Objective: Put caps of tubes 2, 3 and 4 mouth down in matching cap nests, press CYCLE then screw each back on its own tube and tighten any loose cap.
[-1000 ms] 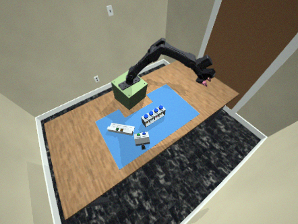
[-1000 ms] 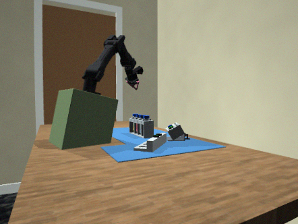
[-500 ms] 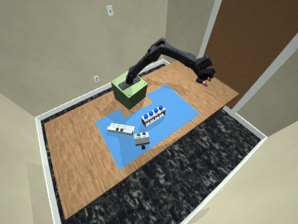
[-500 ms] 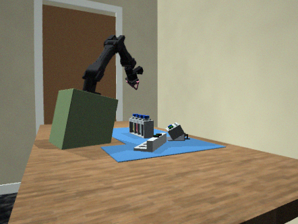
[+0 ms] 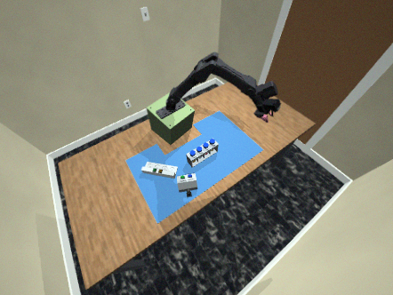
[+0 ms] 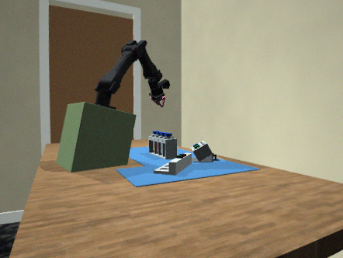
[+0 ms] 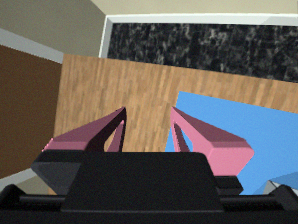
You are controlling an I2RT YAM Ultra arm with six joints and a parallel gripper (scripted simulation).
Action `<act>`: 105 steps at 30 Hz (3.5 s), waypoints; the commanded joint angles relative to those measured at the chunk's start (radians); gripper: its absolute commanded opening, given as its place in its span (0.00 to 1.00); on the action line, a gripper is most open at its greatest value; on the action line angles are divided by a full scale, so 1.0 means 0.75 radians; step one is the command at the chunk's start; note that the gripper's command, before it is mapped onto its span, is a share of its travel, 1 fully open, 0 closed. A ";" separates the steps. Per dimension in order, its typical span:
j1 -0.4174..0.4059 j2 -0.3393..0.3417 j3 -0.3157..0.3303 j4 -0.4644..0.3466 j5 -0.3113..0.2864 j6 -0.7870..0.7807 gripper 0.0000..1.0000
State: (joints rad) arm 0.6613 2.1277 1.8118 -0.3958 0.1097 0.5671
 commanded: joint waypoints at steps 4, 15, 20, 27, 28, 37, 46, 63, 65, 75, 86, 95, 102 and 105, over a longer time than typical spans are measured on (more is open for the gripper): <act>-0.001 -0.044 0.006 0.034 -0.013 -0.028 0.49; -0.092 -0.070 -0.057 0.000 -0.018 -0.124 0.49; -0.130 -0.058 -0.028 -0.093 0.014 -0.180 0.49; -0.196 -0.101 -0.138 -0.022 -0.032 -0.226 0.49; -0.209 -0.109 -0.158 -0.008 -0.042 -0.236 0.49; -0.230 -0.120 -0.188 0.012 -0.057 -0.250 0.49; -0.297 -0.131 -0.215 -0.046 -0.047 -0.327 0.49; -0.462 -0.182 -0.350 -0.066 -0.080 -0.485 0.49; -0.479 -0.177 -0.339 -0.110 -0.066 -0.508 0.49; -0.570 -0.201 -0.403 -0.140 -0.079 -0.597 0.49; -0.707 -0.253 -0.537 -0.126 -0.117 -0.724 0.49; -0.798 -0.288 -0.629 -0.110 -0.145 -0.808 0.49; -0.892 -0.333 -0.739 -0.075 -0.176 -0.895 0.49; -0.922 -0.321 -0.718 -0.151 -0.163 -0.929 0.49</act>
State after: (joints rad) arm -0.0158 1.9053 1.2705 -0.5011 -0.0101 -0.0933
